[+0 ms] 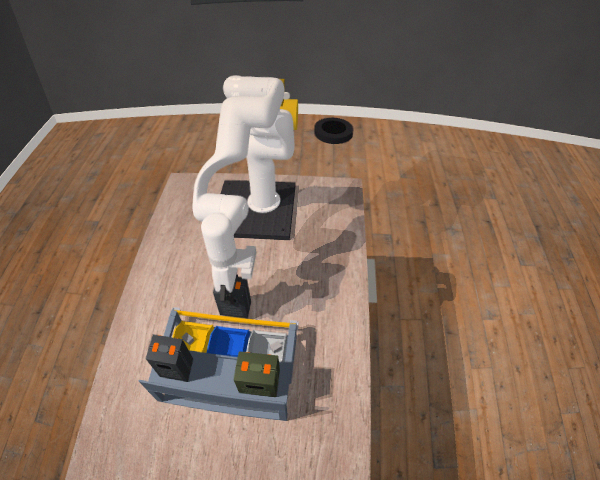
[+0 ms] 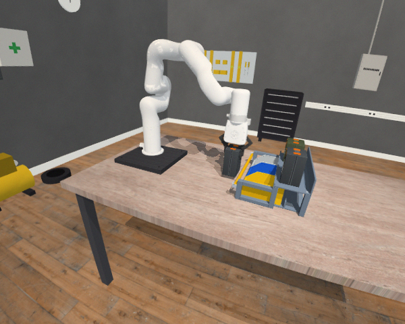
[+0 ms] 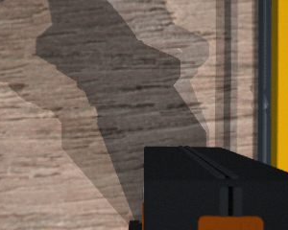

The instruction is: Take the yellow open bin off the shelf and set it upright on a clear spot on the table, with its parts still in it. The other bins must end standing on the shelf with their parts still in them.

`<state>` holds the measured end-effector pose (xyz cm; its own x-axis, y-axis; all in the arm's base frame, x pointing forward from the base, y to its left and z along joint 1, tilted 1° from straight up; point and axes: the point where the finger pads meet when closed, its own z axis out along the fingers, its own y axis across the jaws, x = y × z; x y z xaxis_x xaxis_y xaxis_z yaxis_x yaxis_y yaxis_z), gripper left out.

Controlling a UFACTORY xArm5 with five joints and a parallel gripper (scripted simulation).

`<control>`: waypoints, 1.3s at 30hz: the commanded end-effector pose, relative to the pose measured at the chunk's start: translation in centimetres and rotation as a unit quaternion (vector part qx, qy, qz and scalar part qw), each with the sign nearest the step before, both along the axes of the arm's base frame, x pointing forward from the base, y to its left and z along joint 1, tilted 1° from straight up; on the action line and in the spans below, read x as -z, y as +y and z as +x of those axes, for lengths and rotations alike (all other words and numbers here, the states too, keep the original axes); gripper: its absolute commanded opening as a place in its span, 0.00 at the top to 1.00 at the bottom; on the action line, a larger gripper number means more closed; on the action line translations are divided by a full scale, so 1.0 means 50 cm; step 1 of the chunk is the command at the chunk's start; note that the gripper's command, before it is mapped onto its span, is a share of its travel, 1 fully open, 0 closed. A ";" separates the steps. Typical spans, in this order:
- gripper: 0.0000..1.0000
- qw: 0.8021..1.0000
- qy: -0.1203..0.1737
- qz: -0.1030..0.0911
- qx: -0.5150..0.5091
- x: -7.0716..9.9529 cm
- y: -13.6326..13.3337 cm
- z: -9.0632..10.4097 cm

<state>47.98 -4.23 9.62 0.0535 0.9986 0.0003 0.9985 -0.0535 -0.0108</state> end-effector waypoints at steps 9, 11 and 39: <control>1.00 1.000 -0.002 0.000 0.000 -0.004 0.052 -0.001; 1.00 1.000 -0.002 0.000 0.000 -0.004 0.064 -0.002; 1.00 1.000 -0.002 0.000 0.000 -0.004 0.177 -0.010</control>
